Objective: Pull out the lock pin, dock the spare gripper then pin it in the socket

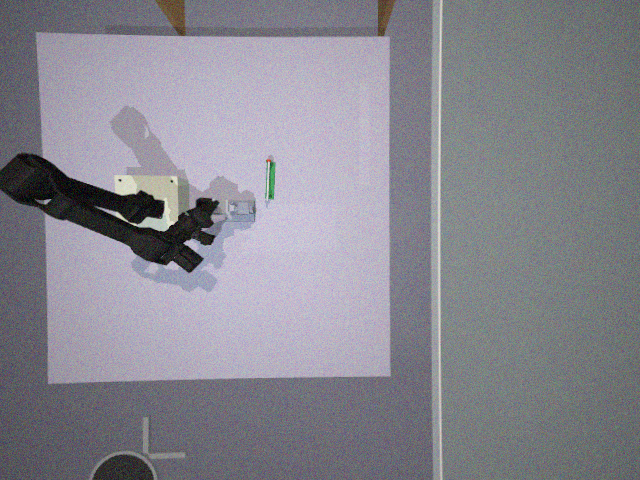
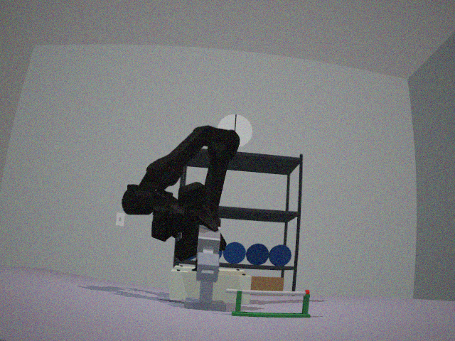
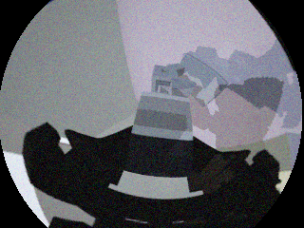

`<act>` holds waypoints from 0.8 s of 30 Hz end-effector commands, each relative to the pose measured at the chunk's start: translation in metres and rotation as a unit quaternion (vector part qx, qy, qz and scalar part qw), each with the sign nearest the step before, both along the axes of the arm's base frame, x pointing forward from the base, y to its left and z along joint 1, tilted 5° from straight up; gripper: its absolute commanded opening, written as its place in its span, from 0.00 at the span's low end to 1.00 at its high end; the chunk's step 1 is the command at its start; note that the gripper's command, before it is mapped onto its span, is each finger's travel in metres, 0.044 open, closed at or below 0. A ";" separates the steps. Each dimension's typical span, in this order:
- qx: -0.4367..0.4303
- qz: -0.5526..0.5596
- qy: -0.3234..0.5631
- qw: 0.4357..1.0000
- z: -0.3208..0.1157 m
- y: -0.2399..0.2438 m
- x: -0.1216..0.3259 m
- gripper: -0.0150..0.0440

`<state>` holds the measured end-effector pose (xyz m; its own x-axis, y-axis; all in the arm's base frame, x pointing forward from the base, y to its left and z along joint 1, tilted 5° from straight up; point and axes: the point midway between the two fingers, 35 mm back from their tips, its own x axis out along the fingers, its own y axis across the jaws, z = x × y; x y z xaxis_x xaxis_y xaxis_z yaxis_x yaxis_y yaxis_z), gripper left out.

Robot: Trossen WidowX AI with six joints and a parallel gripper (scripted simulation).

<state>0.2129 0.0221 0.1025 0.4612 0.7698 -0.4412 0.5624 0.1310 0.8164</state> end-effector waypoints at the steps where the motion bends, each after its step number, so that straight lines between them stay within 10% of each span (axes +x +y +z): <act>1: 0.009 -0.001 -0.001 1.000 -0.002 0.002 0.005 0.25; 24: 0.009 -0.001 -0.002 1.000 -0.019 0.006 0.030 0.25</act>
